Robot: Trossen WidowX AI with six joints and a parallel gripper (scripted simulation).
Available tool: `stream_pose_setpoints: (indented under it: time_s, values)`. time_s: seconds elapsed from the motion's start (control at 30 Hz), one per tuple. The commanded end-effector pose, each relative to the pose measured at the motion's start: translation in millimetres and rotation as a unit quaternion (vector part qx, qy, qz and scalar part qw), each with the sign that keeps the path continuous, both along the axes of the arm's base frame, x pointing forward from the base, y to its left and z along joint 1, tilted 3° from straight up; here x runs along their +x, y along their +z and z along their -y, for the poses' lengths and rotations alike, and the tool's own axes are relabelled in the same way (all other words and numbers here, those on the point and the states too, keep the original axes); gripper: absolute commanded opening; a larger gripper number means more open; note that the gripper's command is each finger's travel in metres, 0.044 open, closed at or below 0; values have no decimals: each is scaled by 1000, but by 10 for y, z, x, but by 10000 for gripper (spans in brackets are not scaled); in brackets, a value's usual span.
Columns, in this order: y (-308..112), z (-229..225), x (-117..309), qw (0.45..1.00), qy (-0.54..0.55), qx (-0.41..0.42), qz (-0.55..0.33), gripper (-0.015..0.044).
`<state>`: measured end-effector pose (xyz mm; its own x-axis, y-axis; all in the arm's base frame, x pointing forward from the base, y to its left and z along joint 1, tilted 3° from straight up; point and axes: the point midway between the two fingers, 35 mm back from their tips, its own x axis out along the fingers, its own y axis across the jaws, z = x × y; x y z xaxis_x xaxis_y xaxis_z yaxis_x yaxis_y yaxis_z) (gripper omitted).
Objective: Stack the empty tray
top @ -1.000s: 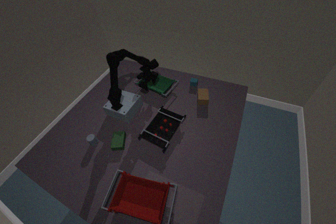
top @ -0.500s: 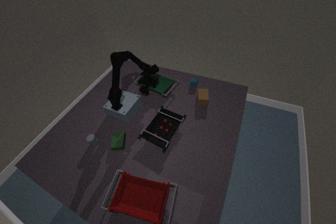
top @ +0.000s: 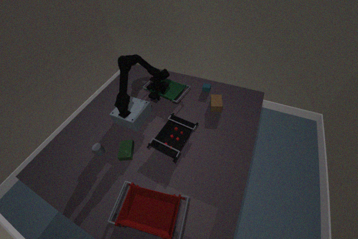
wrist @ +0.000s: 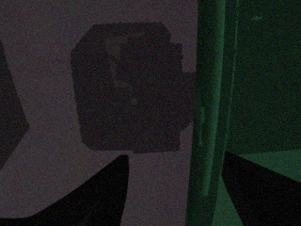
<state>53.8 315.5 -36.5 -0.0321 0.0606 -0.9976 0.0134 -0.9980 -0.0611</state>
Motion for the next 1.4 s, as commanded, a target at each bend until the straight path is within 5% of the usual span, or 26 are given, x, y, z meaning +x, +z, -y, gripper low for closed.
stream_pose_setpoints:
  time_s: [0.0,0.97,1.37]
  values:
    - [-3,-3,-2,1000,-2,1,0,215]
    - [8,-4,-1,1000,-2,1,0,21]
    - [695,24,25,1000,-2,1,0,0]
